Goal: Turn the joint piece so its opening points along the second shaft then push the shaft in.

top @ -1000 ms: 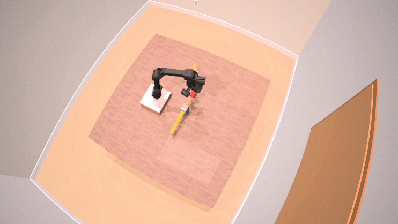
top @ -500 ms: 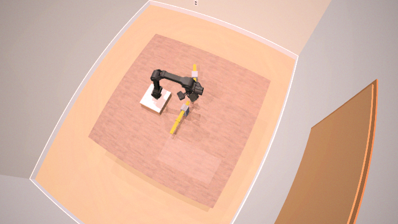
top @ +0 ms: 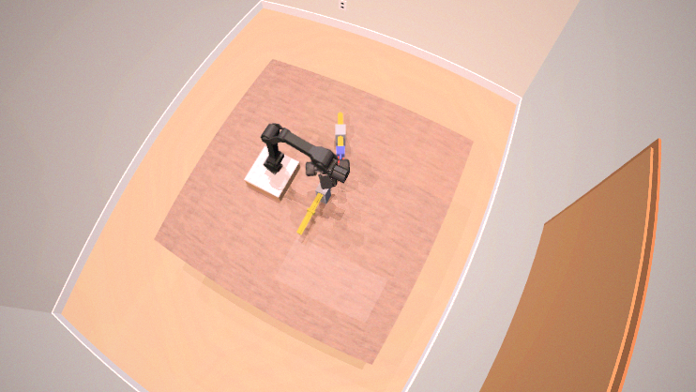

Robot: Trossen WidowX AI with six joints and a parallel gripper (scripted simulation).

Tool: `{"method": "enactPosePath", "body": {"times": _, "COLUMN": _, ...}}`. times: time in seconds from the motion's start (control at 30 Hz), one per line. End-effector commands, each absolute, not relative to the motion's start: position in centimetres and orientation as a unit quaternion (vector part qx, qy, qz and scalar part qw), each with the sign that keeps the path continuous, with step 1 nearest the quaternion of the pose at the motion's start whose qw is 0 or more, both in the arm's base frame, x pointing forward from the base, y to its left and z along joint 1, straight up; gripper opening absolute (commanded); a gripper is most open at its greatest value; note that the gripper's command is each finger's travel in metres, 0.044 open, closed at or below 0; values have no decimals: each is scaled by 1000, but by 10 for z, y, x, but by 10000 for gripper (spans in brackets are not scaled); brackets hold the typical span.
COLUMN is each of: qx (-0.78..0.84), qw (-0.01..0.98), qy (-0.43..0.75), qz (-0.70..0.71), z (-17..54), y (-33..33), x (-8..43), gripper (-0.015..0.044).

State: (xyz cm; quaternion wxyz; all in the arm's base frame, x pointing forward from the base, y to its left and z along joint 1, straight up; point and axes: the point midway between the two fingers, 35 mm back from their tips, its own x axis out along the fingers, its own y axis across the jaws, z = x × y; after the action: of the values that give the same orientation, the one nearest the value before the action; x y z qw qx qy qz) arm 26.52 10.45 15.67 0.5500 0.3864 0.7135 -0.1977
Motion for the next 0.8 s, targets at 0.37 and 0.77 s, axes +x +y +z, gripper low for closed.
{"method": "enactPosePath", "body": {"times": 0.37, "qx": 551, "qw": 405, "qy": 664, "qz": -302, "z": 142, "y": 79, "x": 268, "gripper": 440}}
{"method": "enactPosePath", "body": {"times": 0.77, "qx": 556, "qw": 400, "qy": 662, "qz": -305, "z": 142, "y": 78, "x": 269, "gripper": 440}}
